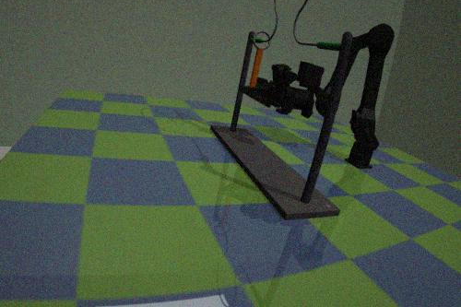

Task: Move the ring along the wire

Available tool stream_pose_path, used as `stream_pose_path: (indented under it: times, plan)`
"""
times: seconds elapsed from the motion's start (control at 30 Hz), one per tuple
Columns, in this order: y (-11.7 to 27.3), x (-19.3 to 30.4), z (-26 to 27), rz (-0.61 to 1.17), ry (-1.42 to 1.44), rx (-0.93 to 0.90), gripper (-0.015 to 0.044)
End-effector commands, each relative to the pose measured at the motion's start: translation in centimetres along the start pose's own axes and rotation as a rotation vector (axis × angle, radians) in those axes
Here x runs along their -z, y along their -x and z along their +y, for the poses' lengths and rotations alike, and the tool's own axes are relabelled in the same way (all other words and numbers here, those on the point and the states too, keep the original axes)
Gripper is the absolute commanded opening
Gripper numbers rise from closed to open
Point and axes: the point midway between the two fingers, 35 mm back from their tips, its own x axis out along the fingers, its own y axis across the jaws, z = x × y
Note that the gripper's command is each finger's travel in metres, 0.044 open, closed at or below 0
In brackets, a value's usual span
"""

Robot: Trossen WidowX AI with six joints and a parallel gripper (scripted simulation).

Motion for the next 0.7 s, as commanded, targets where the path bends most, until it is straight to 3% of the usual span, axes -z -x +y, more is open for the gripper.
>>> stream_pose_path:
  times: [0.0, 0.67]
  plan:
    - [0.2, 0.2, 0.6, 0.006, -0.016, 0.003, -0.0150]
    - [0.1, 0.0, 4.5, 0.004, -0.168, 0.000, -0.0150]
